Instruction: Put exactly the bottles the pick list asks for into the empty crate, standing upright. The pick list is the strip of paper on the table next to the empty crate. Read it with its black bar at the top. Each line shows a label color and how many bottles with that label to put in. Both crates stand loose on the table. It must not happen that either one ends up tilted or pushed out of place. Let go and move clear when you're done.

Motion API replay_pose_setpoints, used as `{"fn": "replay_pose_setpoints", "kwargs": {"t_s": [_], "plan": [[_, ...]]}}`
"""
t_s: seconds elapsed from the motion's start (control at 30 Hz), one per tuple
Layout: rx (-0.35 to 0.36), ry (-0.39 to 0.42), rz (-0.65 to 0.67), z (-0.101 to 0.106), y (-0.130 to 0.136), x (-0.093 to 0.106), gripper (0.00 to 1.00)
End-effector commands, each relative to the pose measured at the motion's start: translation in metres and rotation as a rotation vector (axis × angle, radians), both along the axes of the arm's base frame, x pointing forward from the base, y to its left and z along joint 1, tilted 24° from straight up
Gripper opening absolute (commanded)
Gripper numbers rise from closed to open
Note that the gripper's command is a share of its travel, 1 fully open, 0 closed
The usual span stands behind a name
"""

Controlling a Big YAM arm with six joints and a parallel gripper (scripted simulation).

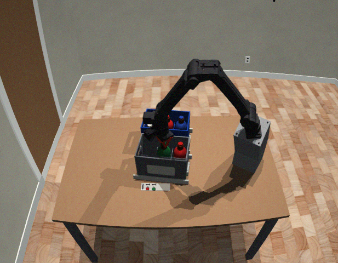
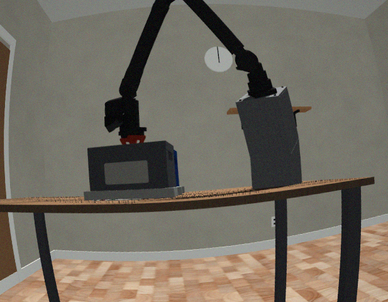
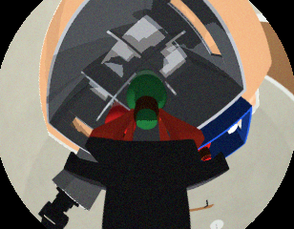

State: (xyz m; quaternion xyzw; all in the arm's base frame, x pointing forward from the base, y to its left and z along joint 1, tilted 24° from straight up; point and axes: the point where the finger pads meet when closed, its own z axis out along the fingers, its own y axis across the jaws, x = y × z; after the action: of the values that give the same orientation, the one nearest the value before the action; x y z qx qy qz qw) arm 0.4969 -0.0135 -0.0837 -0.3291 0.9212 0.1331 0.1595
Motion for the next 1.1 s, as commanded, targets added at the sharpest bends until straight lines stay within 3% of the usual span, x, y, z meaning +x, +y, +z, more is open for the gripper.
{"fn": "replay_pose_setpoints", "kwargs": {"t_s": [0.0, 0.2, 0.47, 0.83, 1.07], "plan": [[-0.006, -0.042, 0.005, 0.006, 0.004, 0.023, 0.61], [-0.006, -0.044, 0.003, 0.007, 0.002, 0.023, 0.61], [-0.002, -0.016, 0.002, -0.002, 0.005, 0.005, 0.61], [-0.002, -0.019, 0.003, 0.000, 0.006, 0.004, 0.61], [-0.006, -0.028, -0.007, 0.020, -0.011, 0.001, 0.61]]}}
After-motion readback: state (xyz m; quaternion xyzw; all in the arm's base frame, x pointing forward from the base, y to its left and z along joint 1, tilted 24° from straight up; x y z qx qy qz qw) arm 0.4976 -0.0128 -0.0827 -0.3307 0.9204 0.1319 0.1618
